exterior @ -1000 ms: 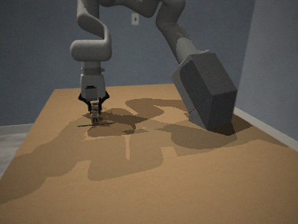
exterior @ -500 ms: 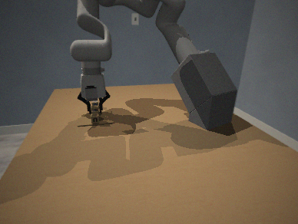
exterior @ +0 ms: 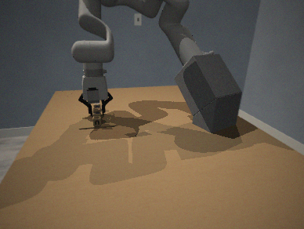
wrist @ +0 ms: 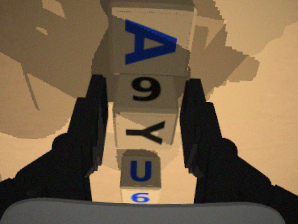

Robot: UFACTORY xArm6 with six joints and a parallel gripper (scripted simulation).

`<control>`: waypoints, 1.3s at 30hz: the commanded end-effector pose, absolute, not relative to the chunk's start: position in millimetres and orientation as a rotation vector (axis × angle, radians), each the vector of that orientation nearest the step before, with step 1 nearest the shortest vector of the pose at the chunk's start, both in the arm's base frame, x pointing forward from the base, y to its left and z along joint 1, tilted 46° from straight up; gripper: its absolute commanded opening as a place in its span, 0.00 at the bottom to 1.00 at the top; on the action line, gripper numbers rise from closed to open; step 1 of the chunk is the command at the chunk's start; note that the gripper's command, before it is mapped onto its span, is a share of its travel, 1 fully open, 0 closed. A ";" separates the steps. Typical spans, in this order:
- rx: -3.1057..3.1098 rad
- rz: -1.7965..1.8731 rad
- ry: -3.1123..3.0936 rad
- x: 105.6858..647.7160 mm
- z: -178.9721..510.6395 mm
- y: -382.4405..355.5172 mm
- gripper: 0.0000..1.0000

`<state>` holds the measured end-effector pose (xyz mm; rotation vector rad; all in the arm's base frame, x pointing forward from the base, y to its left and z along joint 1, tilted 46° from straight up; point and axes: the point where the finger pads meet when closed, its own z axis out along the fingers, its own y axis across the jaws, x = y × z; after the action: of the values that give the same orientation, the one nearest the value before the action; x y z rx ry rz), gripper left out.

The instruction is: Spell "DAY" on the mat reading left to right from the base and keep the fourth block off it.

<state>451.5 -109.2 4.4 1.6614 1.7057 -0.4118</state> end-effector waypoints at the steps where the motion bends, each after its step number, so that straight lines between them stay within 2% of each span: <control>1: 1.660 -0.409 1.705 451.9 6.3 -107.4 0.47; 29: 1.660 -0.409 1.705 428.4 67.8 -48.6 0.47; 30: 1.660 -0.409 1.705 428.4 67.8 -48.6 1.00; 39: 1.660 -0.409 1.705 428.4 67.8 -48.6 1.00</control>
<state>427.8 -49.7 66.8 1.6611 1.7057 -0.4124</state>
